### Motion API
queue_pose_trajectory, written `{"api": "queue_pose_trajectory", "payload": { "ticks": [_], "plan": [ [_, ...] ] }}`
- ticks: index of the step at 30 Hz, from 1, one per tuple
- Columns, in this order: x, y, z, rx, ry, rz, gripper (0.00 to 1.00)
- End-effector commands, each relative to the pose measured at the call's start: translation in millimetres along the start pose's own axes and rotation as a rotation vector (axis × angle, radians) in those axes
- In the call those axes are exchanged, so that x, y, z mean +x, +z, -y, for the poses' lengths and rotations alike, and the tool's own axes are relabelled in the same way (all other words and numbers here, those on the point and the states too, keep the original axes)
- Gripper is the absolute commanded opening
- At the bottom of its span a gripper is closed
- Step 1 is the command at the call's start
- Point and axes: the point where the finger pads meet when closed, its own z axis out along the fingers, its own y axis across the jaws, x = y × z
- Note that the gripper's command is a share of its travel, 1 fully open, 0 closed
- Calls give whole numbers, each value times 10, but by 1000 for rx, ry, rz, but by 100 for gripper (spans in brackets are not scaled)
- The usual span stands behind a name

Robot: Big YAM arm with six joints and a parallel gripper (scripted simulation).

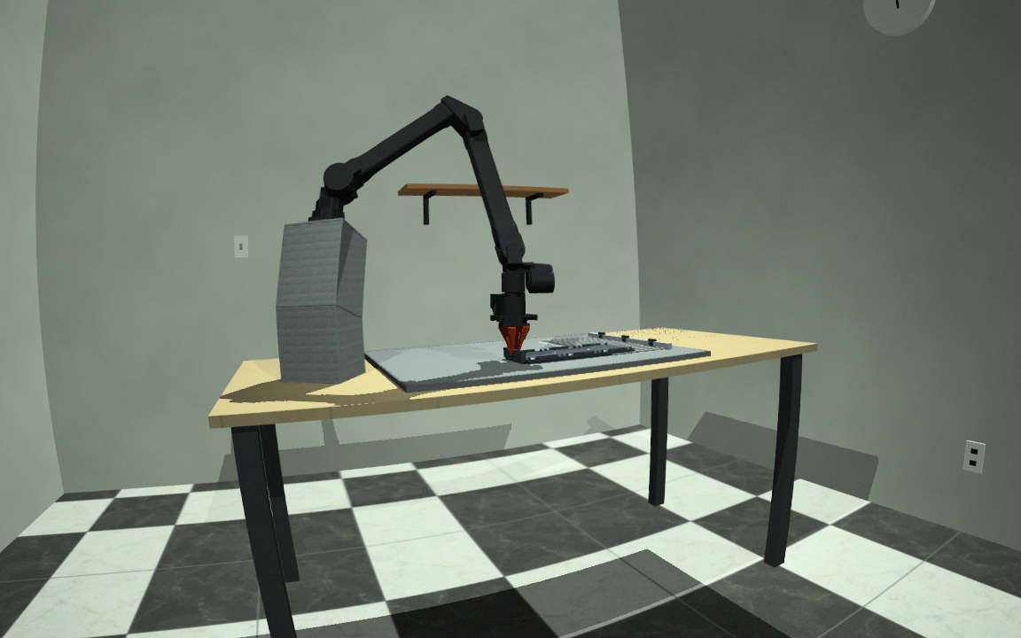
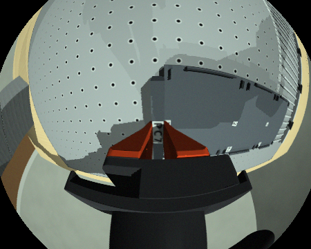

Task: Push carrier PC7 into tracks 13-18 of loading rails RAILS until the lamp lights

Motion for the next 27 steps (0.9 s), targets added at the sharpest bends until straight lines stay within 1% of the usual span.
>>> {"api": "queue_pose_trajectory", "payload": {
  "ticks": [1, 3, 4, 6, 8, 10, 12, 20, 21, 23, 25, 27],
  "plan": [
    [-37, 41, 243, 26, -10, -5, 0],
    [-37, 41, 243, 26, -10, -5, 0],
    [-33, 40, 276, 35, -12, -7, 0],
    [-39, 40, 268, 24, -9, -5, 0],
    [-37, 38, 306, 30, -11, -6, 0],
    [-39, 38, 313, 25, -9, -5, 0],
    [-38, 37, 346, 30, -11, -6, 0],
    [-39, 34, 404, 28, -10, -6, 0],
    [-35, 33, 440, 38, -13, -7, 0],
    [-41, 33, 430, 26, -10, -5, 0],
    [-39, 32, 467, 32, -11, -6, 0],
    [-41, 31, 474, 27, -10, -5, 0]
  ]
}}
